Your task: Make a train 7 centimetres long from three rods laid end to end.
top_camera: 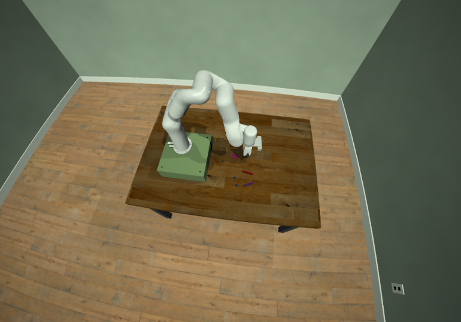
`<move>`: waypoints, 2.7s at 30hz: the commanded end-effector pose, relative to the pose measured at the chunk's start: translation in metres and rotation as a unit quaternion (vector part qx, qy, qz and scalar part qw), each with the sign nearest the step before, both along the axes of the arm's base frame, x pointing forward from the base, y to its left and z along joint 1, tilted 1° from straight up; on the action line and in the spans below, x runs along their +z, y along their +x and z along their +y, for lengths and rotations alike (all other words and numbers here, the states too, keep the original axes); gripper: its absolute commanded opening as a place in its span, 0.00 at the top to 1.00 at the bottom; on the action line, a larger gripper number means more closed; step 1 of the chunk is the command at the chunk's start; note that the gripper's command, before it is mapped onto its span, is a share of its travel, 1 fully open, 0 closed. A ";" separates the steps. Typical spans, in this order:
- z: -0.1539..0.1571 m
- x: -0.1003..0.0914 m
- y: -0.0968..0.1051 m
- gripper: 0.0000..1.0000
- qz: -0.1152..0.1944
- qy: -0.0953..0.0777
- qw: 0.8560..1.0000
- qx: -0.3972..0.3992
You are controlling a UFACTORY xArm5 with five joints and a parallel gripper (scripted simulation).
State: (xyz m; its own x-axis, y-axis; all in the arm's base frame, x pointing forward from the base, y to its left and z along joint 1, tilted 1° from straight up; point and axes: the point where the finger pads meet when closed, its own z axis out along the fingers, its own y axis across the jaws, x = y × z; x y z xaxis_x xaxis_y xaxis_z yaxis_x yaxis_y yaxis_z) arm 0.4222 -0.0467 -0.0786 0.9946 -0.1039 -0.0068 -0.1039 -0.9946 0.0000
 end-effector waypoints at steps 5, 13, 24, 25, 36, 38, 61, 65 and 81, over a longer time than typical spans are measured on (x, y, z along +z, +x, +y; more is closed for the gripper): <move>0.000 -0.003 0.002 0.76 -0.002 0.000 1.000 0.000; 0.000 -0.005 0.001 0.76 -0.002 0.000 1.000 0.000; 0.000 -0.005 0.001 0.76 -0.002 0.000 1.000 0.000; 0.000 -0.005 0.001 0.76 -0.002 0.000 1.000 0.000; 0.000 -0.005 0.001 0.76 -0.002 0.000 1.000 0.000; 0.000 -0.005 0.001 0.76 -0.002 0.000 1.000 0.000; 0.000 -0.005 0.001 0.96 -0.002 0.000 1.000 0.000; 0.000 -0.005 0.001 0.96 -0.002 0.000 1.000 0.000; 0.000 -0.005 0.001 0.96 -0.002 0.000 1.000 0.000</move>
State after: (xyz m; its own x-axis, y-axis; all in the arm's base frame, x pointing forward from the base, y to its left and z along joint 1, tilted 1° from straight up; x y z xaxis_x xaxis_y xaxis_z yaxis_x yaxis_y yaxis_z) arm 0.4223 -0.0468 -0.0846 0.9946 -0.1039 -0.0064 -0.1039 -0.9946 0.0000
